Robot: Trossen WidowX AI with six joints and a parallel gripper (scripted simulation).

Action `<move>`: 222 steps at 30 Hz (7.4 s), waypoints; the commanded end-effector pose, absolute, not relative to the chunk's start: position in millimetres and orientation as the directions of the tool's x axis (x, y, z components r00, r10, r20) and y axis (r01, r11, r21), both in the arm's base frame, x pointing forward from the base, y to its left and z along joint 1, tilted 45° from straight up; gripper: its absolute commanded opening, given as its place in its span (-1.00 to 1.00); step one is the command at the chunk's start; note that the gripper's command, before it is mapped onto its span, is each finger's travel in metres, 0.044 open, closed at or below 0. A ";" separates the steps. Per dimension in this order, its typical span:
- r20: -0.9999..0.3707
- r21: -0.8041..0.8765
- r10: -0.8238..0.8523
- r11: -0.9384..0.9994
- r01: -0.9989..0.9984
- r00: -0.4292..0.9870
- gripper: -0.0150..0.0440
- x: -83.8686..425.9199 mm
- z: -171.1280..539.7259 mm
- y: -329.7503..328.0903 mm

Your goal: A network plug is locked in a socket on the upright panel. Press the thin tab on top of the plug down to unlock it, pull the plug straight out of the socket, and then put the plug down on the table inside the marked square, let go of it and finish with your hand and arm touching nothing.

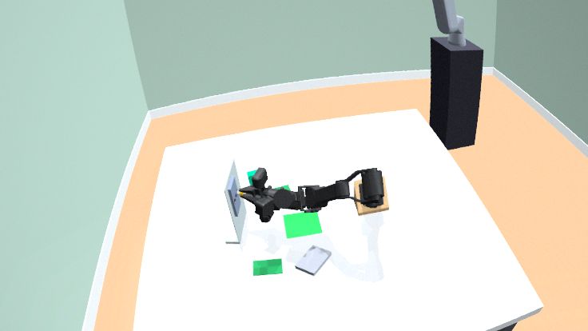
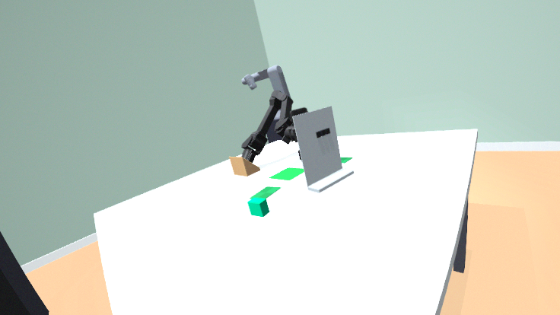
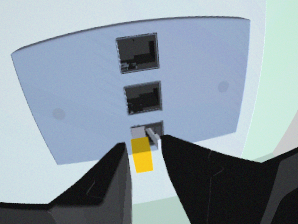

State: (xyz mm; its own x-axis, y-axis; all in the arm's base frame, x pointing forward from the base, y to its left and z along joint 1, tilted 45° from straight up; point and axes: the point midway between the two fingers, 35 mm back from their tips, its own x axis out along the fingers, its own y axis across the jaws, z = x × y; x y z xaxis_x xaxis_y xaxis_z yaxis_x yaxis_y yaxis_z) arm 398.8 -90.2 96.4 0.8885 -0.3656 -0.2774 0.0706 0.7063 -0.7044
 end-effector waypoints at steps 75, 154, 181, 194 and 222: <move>-0.278 -0.707 -0.362 0.704 0.065 0.890 -0.49 361.7 97.4 -85.0; -0.280 -0.708 -0.362 0.704 0.063 0.889 -0.49 318.4 139.1 -110.8; -0.609 -0.662 -0.048 0.581 -0.473 0.792 -0.49 292.9 76.1 -97.0; -0.693 -0.536 0.234 0.466 -0.705 0.682 -0.49 265.0 50.2 -72.4; -0.529 -0.485 0.580 0.392 -0.782 0.619 -0.49 233.7 59.2 -37.0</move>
State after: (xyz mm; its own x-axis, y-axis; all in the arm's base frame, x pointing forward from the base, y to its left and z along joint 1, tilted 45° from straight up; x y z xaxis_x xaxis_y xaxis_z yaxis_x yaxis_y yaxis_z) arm 233.1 -39.3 61.7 0.6208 0.5740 -0.5341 -0.7807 0.3898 -0.4885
